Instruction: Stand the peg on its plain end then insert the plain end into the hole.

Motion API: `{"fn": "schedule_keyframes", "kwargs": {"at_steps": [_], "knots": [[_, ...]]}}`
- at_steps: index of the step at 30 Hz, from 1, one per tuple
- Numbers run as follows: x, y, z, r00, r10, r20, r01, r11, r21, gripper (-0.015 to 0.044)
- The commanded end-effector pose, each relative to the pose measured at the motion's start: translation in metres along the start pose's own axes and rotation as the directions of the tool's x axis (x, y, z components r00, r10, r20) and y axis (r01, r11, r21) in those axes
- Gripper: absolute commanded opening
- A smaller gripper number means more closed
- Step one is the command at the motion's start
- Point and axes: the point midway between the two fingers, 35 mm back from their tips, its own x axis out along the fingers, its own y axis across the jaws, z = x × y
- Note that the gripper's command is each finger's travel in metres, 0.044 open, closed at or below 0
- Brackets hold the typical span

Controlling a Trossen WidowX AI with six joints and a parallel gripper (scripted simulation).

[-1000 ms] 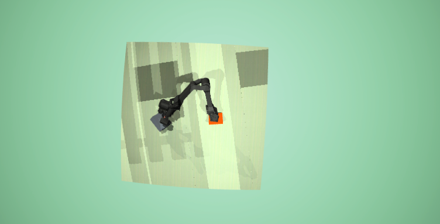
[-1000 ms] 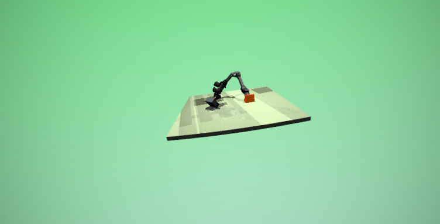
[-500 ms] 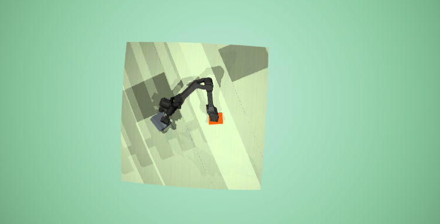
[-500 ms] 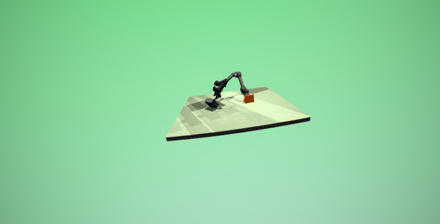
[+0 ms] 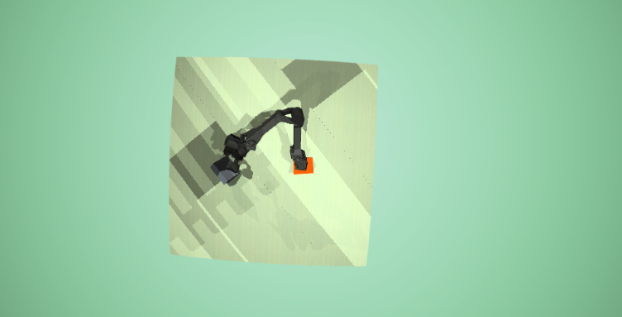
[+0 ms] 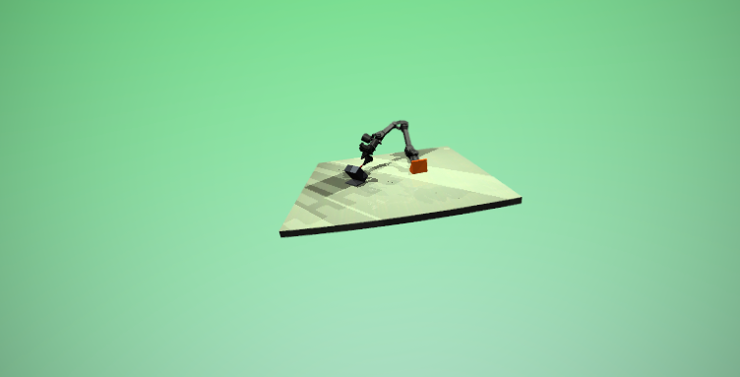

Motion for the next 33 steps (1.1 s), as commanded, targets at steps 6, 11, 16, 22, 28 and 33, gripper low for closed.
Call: {"fn": "schedule_keyframes", "kwargs": {"at_steps": [6,11,16,22,28,33], "knots": [[-0.014,0.0,0.001,1.0,-0.001,0.003,0.001,1.0,0.003,0.044],[-0.021,0.0,0.001,1.0,0.0,0.002,0.0,1.0,0.002,0.044],[-0.028,0.001,0.001,1.0,0.0,0.002,0.0,1.0,0.002,0.044],[-0.036,0.001,0.001,1.0,0.001,0.002,-0.001,1.0,0.001,0.044],[-0.042,0.001,0.0,1.0,0.001,0.001,-0.001,1.0,0.001,0.044],[-0.049,0.001,0.0,1.0,0.001,0.001,-0.001,1.0,0.001,0.044]]}}
